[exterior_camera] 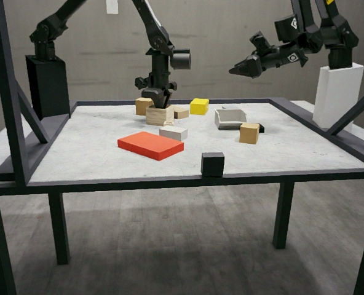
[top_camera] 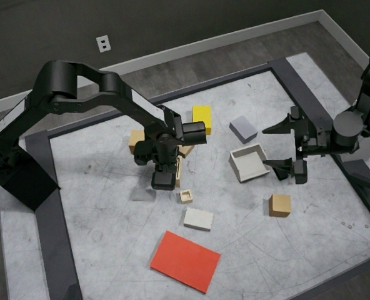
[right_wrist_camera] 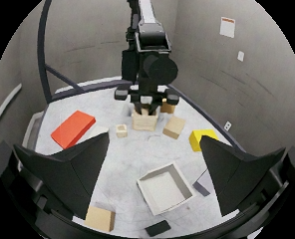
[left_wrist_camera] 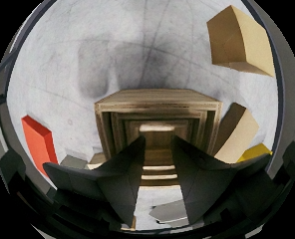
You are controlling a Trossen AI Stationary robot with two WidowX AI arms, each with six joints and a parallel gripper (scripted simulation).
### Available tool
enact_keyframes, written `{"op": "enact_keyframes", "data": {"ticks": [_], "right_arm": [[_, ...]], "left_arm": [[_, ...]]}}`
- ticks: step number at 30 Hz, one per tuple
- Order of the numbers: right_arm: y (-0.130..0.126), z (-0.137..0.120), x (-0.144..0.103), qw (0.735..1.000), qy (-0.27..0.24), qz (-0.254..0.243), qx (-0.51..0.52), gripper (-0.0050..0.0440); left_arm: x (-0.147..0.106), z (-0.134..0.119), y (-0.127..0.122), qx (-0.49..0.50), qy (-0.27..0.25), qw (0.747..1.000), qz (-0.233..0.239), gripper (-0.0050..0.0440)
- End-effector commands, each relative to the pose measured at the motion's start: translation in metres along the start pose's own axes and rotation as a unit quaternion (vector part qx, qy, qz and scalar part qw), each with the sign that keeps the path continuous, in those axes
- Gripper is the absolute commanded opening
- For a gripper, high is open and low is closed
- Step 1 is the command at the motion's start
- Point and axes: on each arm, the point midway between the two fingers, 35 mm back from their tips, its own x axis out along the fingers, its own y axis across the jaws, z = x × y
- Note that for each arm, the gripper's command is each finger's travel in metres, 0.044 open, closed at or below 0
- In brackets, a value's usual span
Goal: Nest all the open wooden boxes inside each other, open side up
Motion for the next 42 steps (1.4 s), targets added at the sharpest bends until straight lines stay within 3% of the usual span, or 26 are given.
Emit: {"op": "enact_keyframes", "data": {"ticks": [1, 5, 8, 13, 27, 33, 37, 42], "right_arm": [[0.001, 0.004, 0.000, 1.000, -0.006, 0.001, 0.005, 0.0400], [0.001, 0.004, 0.000, 1.000, -0.006, 0.001, 0.005, 0.0400], [0.001, 0.004, 0.000, 1.000, -0.006, 0.001, 0.005, 0.0400], [0.001, 0.004, 0.000, 1.000, -0.006, 0.001, 0.005, 0.0400], [0.001, 0.004, 0.000, 1.000, -0.006, 0.001, 0.005, 0.0400], [0.001, 0.004, 0.000, 1.000, -0.006, 0.001, 0.005, 0.0400], [0.001, 0.004, 0.000, 1.000, -0.006, 0.001, 0.005, 0.0400], [0.001, 0.004, 0.000, 1.000, -0.006, 0.001, 0.005, 0.0400]], "left_arm": [[-0.007, -0.004, 0.000, 0.001, 0.009, 1.000, -0.003, 0.0183], [-0.009, -0.007, 0.000, 0.001, 0.014, 1.000, -0.005, 0.0183], [-0.009, -0.007, 0.000, 0.001, 0.013, 1.000, -0.004, 0.0111], [-0.009, -0.007, 0.000, 0.002, 0.012, 1.000, -0.003, 0.0078], [-0.009, -0.007, 0.000, 0.002, 0.012, 1.000, -0.003, 0.0000], [-0.010, -0.007, 0.000, 0.008, 0.013, 1.000, -0.003, 0.0000], [-0.020, -0.012, -0.002, 0.096, 0.021, 0.995, -0.007, 0.0000], [-0.031, -0.015, -0.002, 0.254, 0.023, 0.967, -0.011, -0.0003]]}}
